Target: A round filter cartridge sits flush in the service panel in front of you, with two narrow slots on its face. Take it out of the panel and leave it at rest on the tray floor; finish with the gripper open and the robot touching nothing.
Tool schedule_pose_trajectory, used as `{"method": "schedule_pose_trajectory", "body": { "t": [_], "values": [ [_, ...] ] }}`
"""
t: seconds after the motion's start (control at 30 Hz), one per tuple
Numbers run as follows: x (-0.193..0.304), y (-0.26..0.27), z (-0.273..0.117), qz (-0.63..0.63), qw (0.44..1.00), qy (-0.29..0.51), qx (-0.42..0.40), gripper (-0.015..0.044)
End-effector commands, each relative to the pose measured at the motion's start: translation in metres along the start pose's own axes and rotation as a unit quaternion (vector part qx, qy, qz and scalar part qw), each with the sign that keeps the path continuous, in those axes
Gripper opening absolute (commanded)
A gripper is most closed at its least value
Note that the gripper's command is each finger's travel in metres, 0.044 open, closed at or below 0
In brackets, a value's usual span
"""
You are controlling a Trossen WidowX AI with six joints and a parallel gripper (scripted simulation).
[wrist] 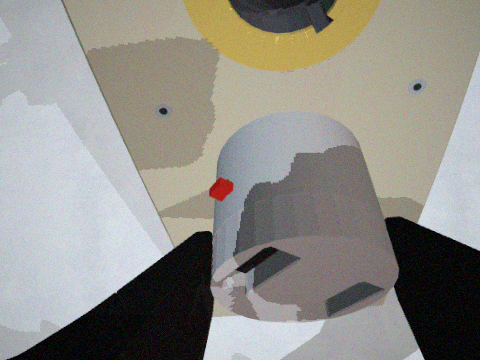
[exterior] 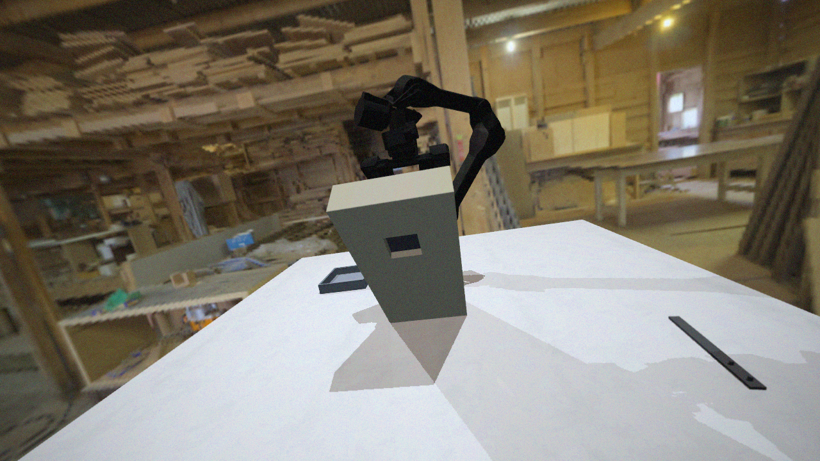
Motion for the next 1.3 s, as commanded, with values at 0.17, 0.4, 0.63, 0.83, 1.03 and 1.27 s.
{"method": "schedule_pose_trajectory", "body": {
  "t": [0.17, 0.4, 0.63, 0.83, 1.03, 1.27],
  "values": [
    [-0.009, -0.023, -0.010, -0.004, 1.000, -0.003, 0.001, 0.0000],
    [-0.018, -0.061, -0.005, -0.005, 1.000, -0.004, 0.002, 0.0000],
    [-0.018, -0.080, 0.000, 0.012, 1.000, 0.001, 0.006, 0.0000],
    [-0.008, -0.114, -0.006, 0.118, 0.991, 0.003, 0.069, 0.0000],
    [0.004, -0.148, -0.013, 0.230, 0.964, -0.006, 0.134, 0.0000],
    [0.021, -0.186, -0.022, 0.359, 0.910, -0.033, 0.207, 0.0000]
  ]
}}
Point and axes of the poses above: the point midway between the two fingers, 35 mm back from their tips, its own z axis out along the fingers, its own y axis across the jaws, x = y × z, the point moved 9 cm from there along -z, back along the fingers, and after that the axes turned 14 degrees about z, right-handed, at the moved point
